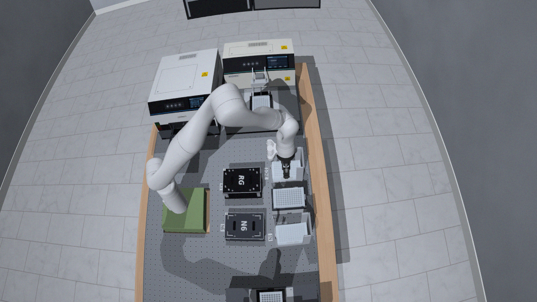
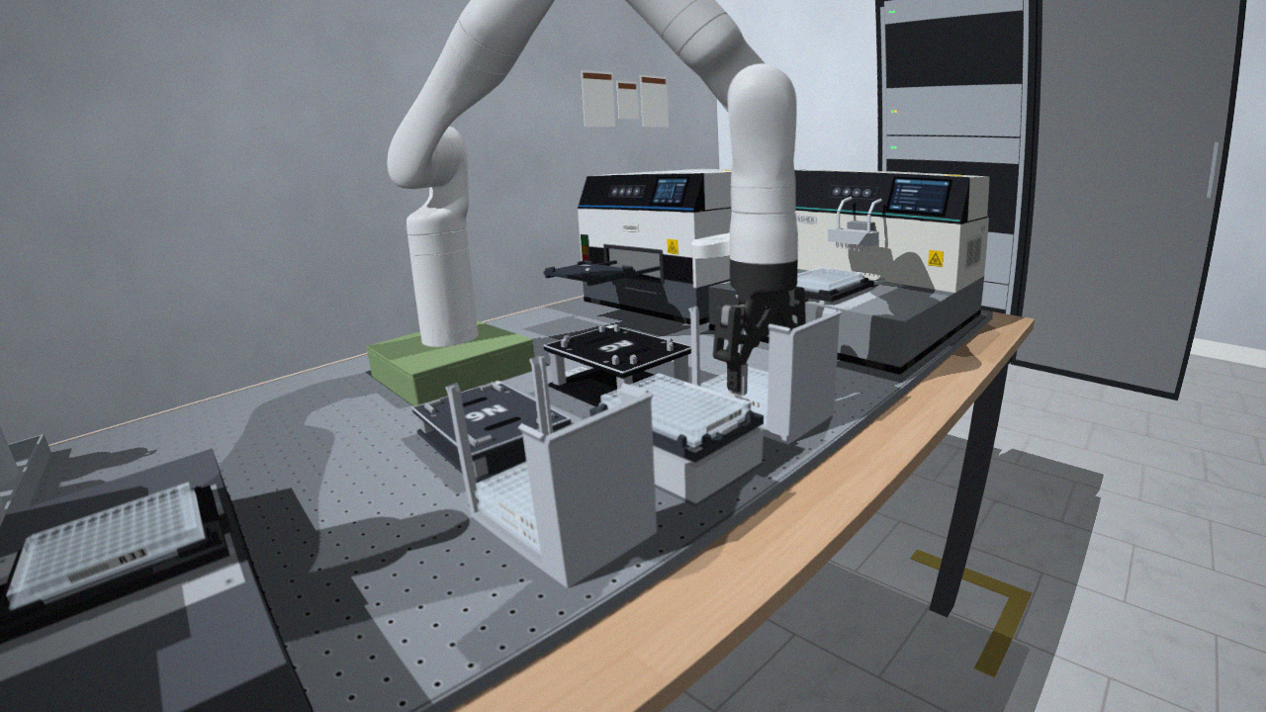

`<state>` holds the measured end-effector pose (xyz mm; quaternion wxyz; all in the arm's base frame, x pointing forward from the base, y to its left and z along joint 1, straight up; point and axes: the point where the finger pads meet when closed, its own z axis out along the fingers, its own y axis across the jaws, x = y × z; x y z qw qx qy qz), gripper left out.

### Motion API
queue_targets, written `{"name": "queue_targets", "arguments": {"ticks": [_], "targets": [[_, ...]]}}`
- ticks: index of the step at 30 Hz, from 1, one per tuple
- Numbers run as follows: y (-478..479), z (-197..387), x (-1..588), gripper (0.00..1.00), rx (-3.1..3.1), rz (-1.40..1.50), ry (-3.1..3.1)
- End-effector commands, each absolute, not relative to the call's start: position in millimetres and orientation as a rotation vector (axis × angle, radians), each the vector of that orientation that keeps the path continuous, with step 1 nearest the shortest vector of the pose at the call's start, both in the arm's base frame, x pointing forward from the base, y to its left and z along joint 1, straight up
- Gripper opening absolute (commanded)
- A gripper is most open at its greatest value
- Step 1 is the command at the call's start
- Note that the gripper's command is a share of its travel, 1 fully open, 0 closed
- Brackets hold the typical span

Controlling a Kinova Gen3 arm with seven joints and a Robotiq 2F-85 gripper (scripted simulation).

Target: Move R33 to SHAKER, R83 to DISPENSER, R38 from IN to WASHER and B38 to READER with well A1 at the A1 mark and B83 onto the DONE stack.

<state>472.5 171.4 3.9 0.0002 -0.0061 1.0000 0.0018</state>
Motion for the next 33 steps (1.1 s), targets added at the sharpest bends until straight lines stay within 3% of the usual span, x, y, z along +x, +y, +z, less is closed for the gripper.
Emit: {"name": "queue_targets", "arguments": {"ticks": [1, 33], "targets": [[172, 11, 475, 1.00, -0.017, 0.012, 3.138], [172, 49, 477, 1.00, -0.023, 0.014, 3.137]]}}
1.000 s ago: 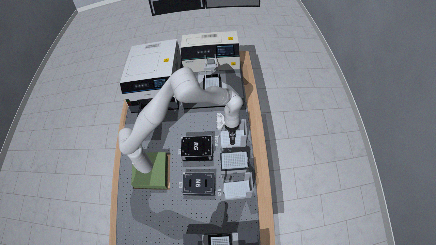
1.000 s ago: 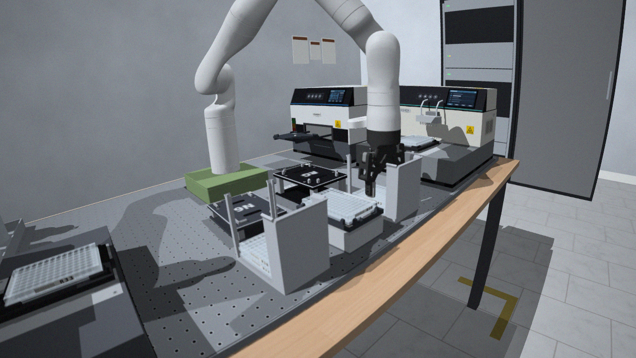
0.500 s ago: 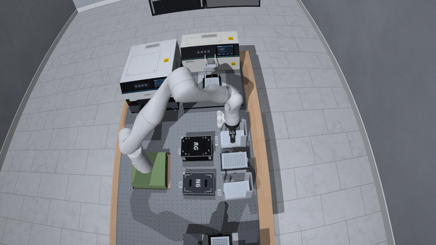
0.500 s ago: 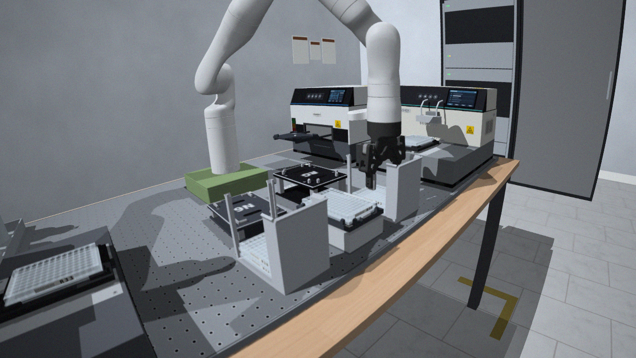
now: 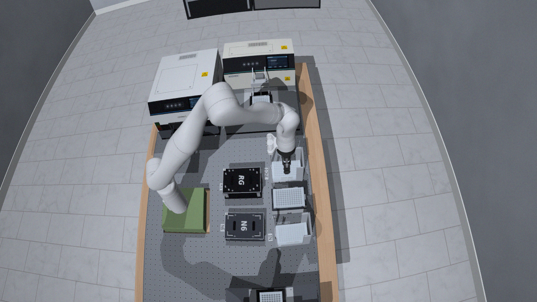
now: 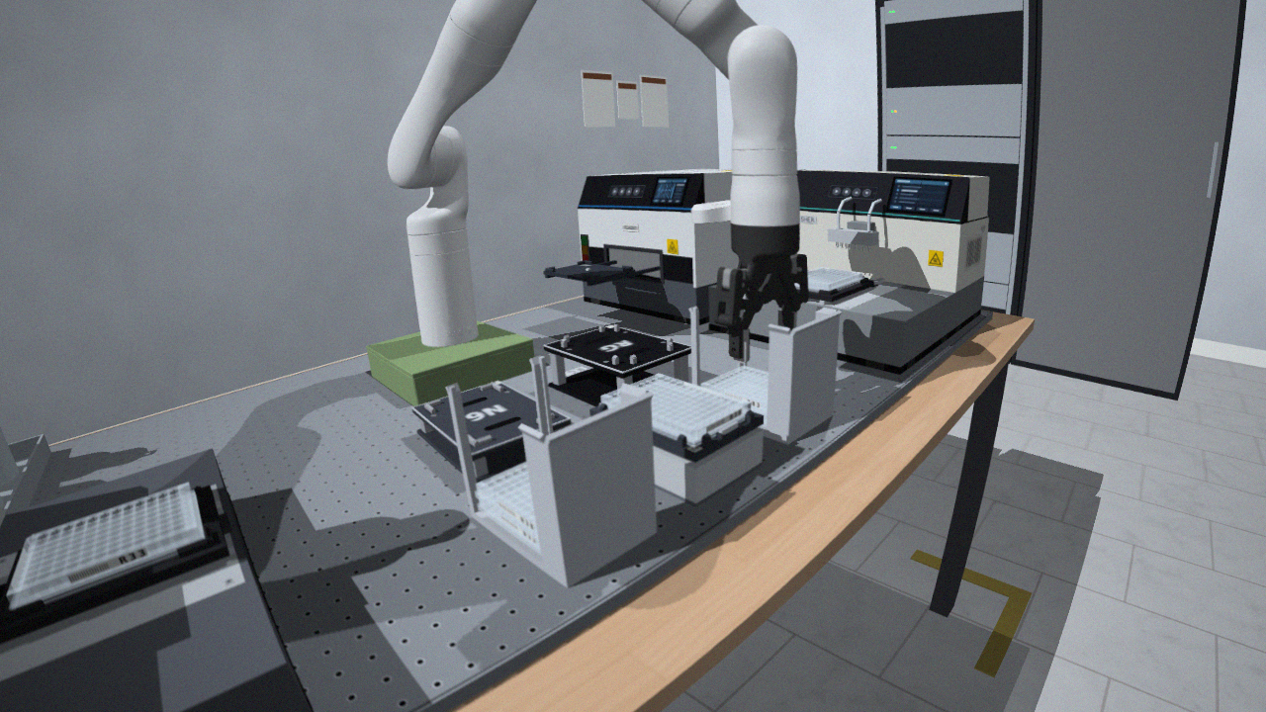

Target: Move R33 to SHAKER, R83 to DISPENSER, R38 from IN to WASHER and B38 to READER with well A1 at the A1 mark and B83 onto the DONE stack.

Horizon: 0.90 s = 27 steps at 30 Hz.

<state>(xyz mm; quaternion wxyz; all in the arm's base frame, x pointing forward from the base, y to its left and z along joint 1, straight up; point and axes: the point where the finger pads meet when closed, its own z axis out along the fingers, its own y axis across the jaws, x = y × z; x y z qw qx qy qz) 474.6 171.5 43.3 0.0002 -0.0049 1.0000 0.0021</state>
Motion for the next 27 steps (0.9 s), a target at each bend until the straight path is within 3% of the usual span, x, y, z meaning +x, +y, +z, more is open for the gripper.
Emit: {"name": "queue_targets", "arguments": {"ticks": [1, 27], "targets": [[171, 49, 476, 1.00, -0.025, 0.009, 3.137], [172, 82, 476, 1.00, -0.022, 0.015, 3.137]]}}
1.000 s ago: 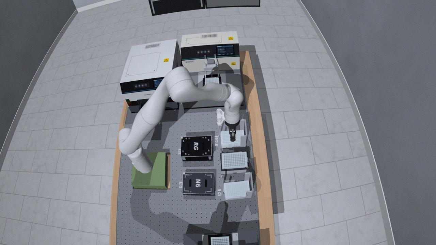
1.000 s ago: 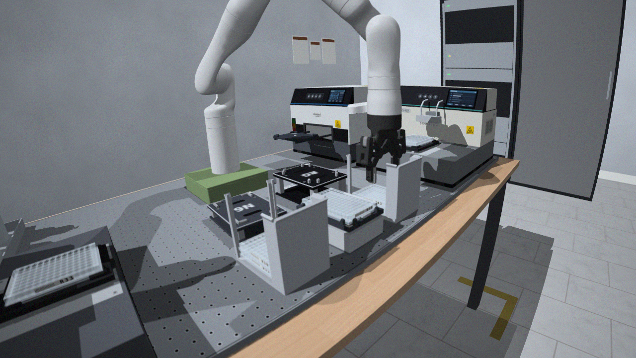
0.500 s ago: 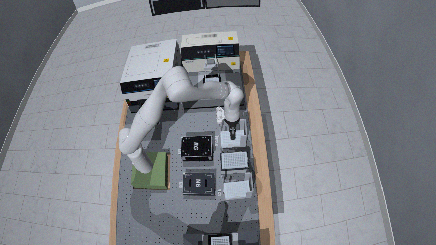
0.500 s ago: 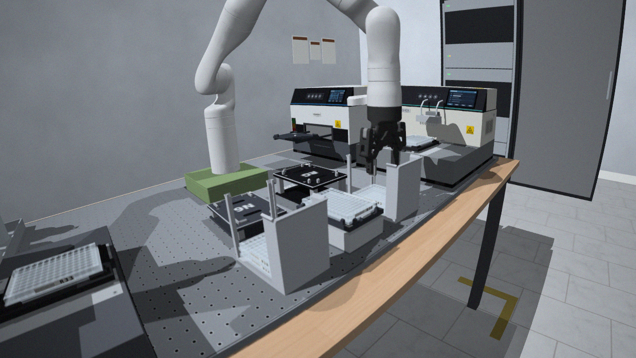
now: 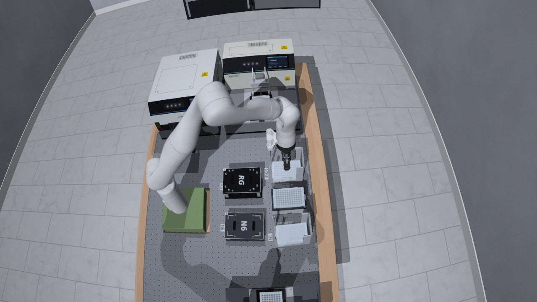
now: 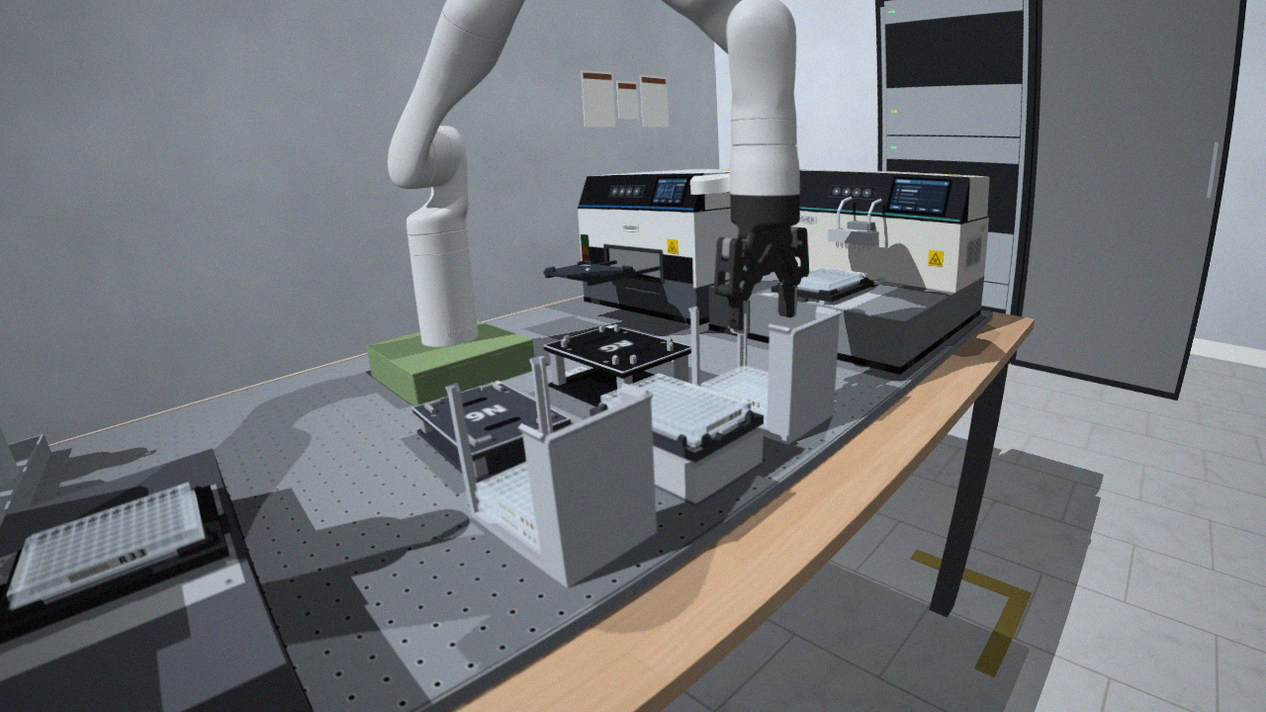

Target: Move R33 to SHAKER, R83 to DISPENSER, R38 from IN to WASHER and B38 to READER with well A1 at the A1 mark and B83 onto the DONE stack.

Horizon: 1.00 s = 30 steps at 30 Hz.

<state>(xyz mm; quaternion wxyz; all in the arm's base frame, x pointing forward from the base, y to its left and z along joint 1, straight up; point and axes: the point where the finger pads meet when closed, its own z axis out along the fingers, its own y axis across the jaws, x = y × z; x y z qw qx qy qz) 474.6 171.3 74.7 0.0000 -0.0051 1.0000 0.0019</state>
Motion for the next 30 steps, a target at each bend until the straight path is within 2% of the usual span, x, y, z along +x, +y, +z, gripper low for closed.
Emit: {"name": "queue_targets", "arguments": {"ticks": [1, 30], "targets": [[172, 83, 476, 1.00, -0.022, 0.015, 3.137], [172, 117, 476, 1.00, -0.023, 0.015, 3.138]]}}
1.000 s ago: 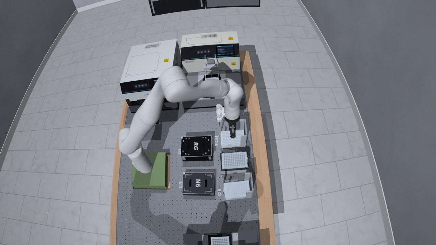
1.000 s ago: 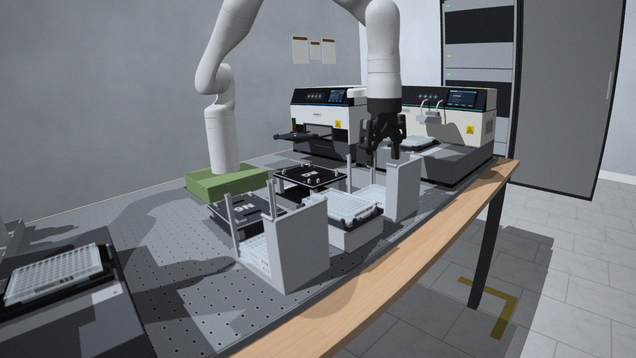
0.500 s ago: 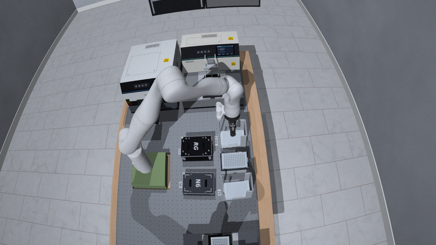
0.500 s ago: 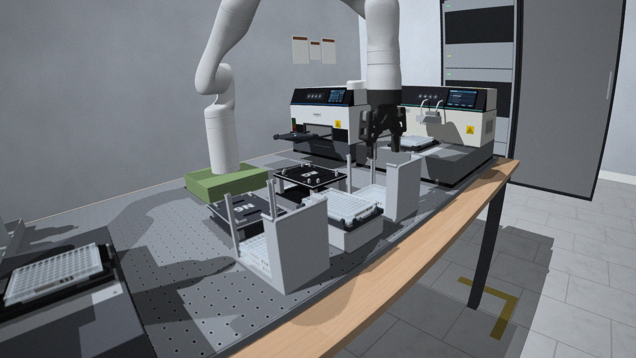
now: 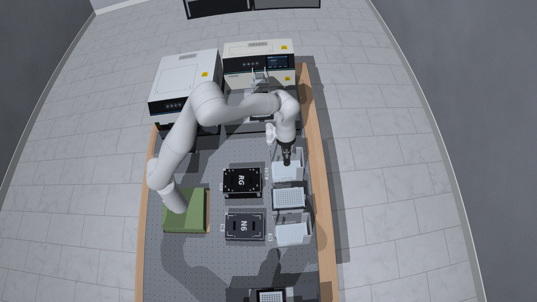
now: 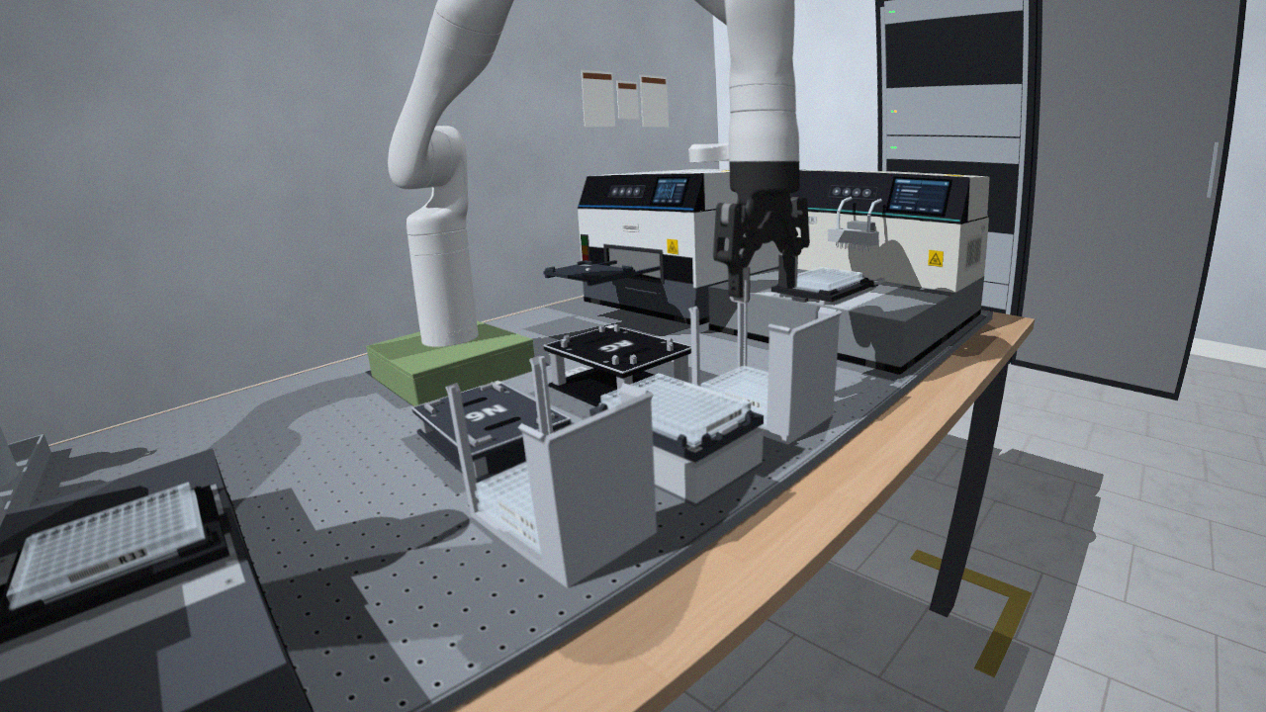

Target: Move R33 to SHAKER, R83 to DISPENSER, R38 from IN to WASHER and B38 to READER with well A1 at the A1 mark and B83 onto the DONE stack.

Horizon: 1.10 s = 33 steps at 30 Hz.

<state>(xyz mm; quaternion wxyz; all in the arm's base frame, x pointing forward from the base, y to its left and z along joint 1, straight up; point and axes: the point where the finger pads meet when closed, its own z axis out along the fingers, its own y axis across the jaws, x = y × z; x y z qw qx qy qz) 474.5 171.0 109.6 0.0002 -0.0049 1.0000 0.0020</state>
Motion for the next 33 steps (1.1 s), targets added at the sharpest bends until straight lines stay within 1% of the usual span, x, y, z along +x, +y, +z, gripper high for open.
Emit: {"name": "queue_targets", "arguments": {"ticks": [1, 33], "targets": [[171, 118, 476, 1.00, -0.023, 0.015, 3.138], [172, 155, 475, 1.00, -0.024, 0.015, 3.138]]}}
